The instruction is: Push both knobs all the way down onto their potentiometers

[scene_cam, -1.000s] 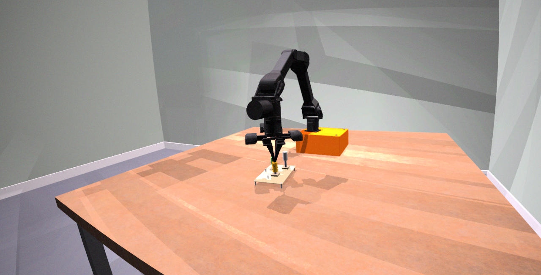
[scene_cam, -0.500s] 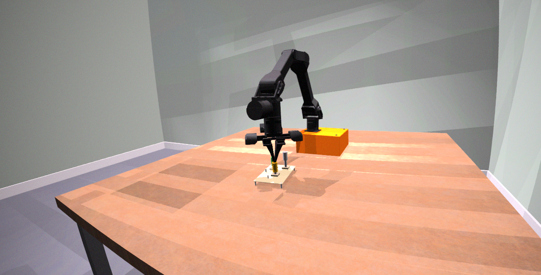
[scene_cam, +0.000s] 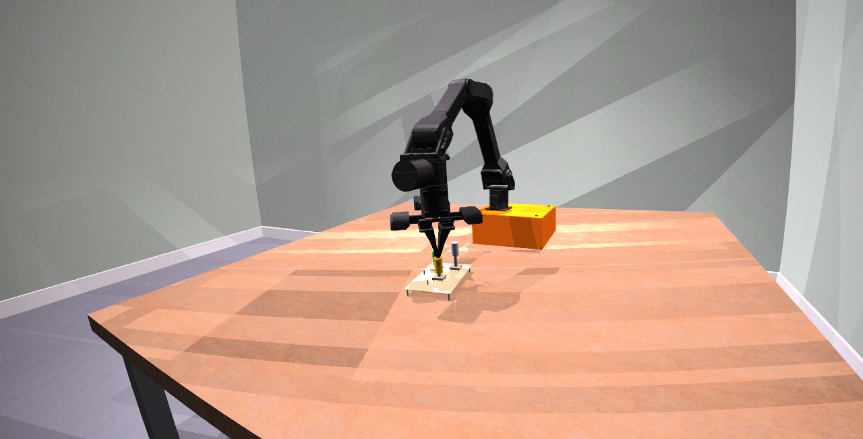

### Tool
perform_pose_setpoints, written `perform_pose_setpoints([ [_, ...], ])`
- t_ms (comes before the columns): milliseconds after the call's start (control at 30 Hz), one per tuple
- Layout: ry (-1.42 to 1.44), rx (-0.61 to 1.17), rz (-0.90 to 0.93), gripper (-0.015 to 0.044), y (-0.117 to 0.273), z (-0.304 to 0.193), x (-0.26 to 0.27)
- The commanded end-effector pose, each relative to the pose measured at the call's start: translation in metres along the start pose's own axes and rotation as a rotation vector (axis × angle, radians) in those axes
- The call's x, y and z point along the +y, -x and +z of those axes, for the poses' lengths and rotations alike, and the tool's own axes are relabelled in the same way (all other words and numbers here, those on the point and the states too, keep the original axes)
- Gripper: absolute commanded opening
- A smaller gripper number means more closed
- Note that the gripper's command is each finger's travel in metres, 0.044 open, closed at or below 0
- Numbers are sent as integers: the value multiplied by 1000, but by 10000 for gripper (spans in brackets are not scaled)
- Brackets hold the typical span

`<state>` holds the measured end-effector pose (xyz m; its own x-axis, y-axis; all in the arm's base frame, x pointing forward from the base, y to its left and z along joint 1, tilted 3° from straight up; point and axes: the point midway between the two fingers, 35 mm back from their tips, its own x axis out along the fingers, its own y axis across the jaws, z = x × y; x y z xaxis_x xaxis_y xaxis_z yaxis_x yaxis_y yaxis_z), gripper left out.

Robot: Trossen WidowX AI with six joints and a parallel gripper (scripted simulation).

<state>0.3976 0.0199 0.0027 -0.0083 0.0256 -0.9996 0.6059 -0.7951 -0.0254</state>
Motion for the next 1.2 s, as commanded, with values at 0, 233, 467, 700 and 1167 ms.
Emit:
perform_pose_setpoints([
  [0,-4,-6,-4,0,-2,-1,1],
  [233,-4,-6,-4,0,9,-1,1],
  [467,-4,-6,-4,0,19,-1,1],
  [700,-2,-12,-9,157,13,0,0],
  [1167,-4,-15,-9,440,38,98,-61],
])
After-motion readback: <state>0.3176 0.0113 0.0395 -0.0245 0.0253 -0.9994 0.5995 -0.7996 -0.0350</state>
